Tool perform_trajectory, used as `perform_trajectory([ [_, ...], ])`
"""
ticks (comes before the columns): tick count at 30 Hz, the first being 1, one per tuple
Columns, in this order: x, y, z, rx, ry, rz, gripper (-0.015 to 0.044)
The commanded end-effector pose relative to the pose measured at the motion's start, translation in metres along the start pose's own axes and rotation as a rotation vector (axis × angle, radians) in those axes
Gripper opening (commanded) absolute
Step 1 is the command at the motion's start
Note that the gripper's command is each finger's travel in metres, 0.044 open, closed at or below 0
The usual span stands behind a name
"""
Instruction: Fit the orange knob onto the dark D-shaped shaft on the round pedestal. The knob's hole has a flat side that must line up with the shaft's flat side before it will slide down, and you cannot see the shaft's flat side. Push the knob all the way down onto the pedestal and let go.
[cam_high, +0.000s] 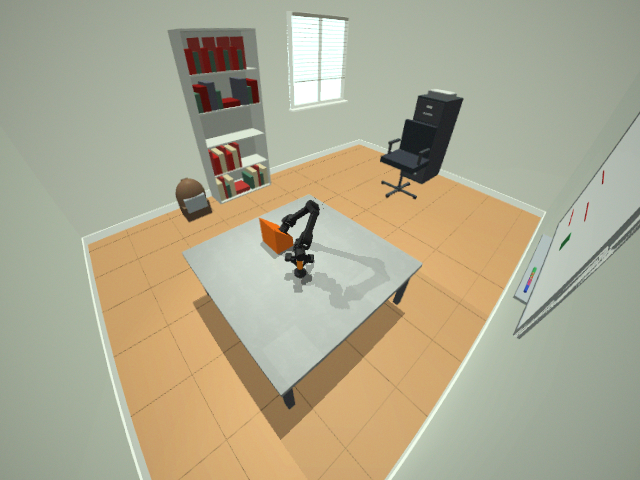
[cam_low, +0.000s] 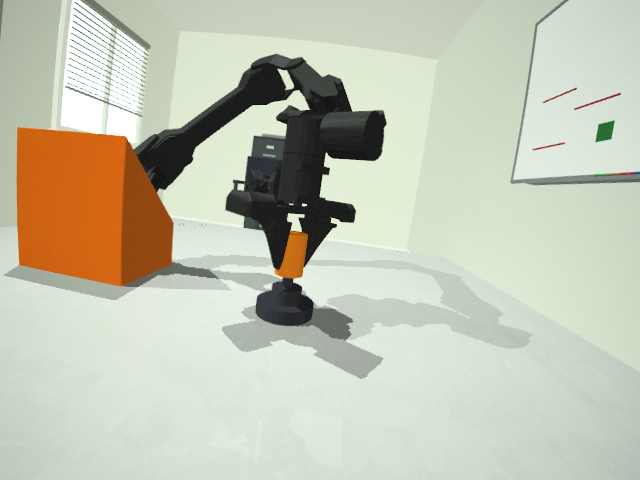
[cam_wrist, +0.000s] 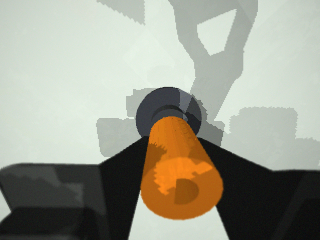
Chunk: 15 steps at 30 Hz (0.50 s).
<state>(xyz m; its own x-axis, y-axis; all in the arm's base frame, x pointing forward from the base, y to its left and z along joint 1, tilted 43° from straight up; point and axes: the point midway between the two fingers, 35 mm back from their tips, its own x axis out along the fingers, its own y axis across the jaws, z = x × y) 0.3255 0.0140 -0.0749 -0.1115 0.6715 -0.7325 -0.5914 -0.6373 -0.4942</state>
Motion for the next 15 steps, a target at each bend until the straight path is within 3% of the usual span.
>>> perform_trajectory([
  [1, 0.0012, -0.0001, 0.0002, -0.015, 0.000, -0.001, 0.0000],
  [15, 0.0019, -0.0008, -0.0004, -0.015, 0.000, -0.001, 0.0000],
])
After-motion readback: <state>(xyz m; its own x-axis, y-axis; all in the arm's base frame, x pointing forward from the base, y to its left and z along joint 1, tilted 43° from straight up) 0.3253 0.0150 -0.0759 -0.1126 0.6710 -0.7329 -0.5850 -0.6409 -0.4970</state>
